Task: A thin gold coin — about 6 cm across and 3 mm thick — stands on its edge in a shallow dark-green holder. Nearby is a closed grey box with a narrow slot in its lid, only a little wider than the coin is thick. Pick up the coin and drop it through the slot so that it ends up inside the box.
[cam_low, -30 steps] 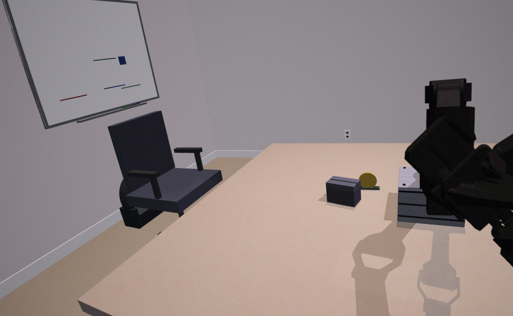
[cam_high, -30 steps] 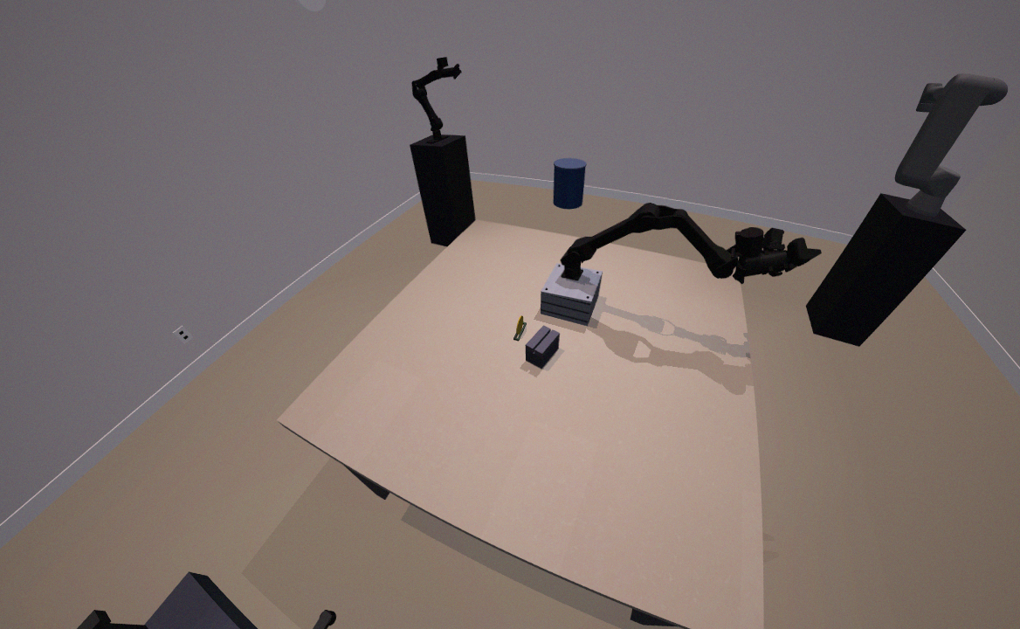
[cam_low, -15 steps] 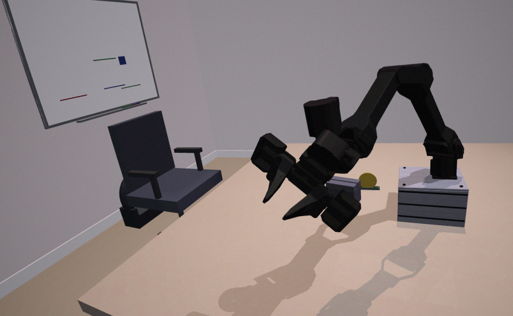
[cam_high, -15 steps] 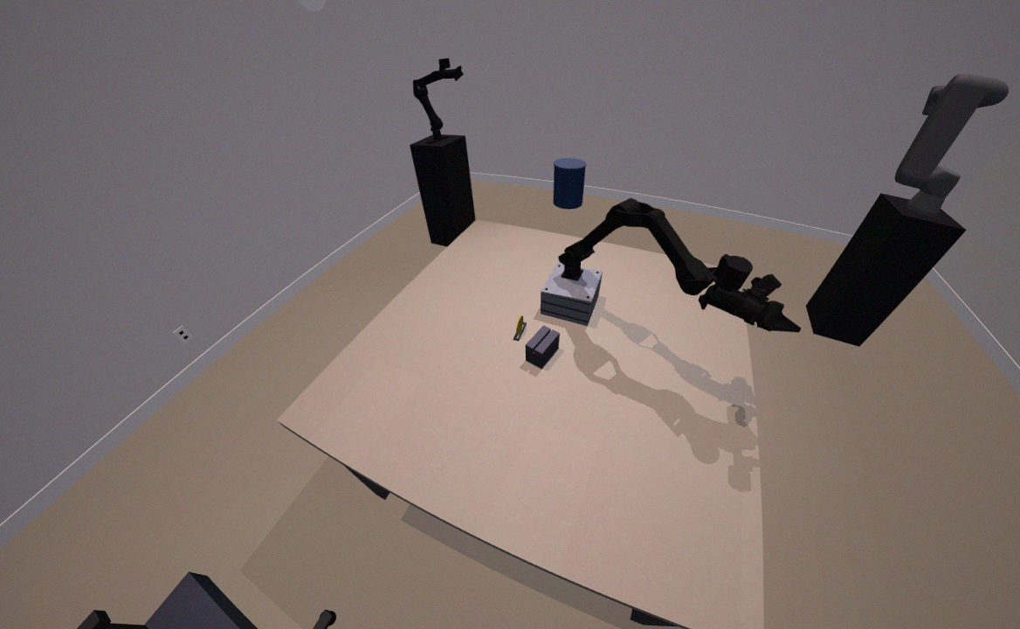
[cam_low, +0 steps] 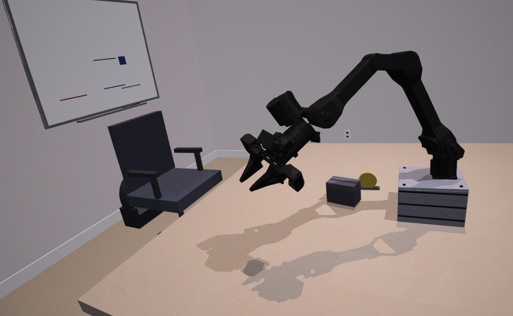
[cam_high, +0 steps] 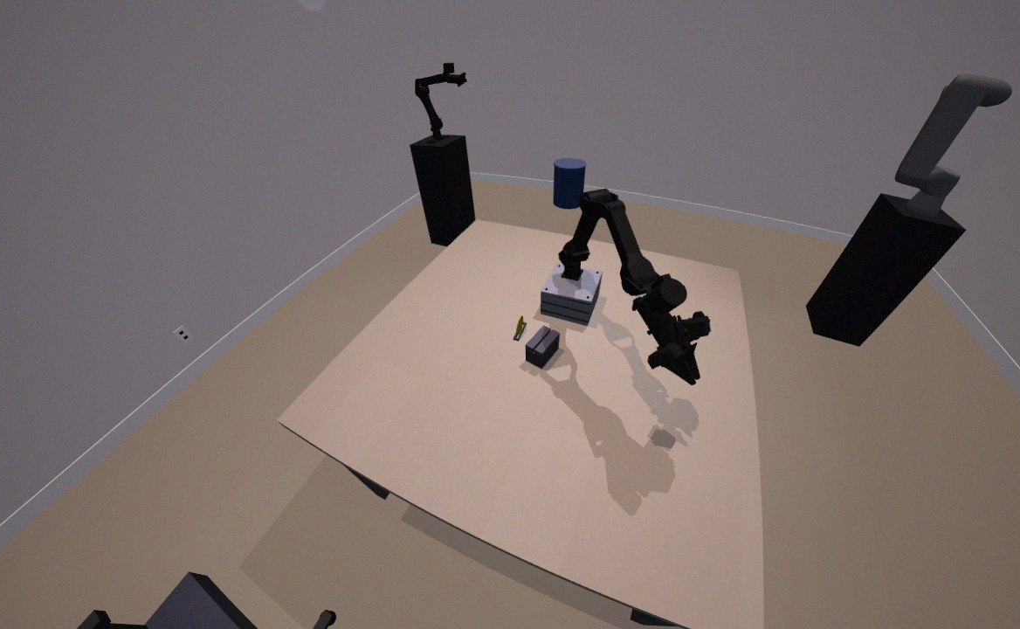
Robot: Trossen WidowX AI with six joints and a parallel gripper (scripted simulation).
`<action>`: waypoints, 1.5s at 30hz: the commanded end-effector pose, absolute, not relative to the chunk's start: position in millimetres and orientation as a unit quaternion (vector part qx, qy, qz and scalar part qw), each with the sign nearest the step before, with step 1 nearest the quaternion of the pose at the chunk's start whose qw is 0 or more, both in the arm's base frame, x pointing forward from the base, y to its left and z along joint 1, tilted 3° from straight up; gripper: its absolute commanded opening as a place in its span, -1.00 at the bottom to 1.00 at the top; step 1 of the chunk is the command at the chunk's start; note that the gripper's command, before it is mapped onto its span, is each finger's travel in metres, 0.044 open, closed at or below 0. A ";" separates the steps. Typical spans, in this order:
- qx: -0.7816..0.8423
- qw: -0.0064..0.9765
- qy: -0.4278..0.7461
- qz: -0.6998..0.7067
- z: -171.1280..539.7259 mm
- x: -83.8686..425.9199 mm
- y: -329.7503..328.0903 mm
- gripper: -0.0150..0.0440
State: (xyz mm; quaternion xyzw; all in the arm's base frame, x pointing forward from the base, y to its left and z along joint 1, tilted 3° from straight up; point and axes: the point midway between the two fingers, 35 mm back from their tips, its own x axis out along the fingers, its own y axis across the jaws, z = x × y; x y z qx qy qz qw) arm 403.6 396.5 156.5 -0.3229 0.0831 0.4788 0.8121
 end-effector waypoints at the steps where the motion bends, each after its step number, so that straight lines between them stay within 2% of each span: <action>1: -0.318 0.830 0.167 0.426 140.0 427.7 327.5 0.05; 8: -0.300 0.840 0.301 0.337 114.7 439.7 208.8 0.05; 15: -0.269 0.825 0.427 0.254 96.7 414.3 98.0 0.05; 21: -0.201 0.801 0.540 0.160 81.6 365.1 7.0 0.05; 28: -0.099 0.747 0.655 0.053 70.7 279.1 -72.0 0.05; 32: -0.059 0.722 0.689 0.019 68.9 243.6 -91.3 0.05; 40: -0.059 0.722 0.690 0.019 69.0 241.3 -94.4 0.05; 45: -0.059 0.721 0.690 0.019 33.8 242.8 -96.3 0.05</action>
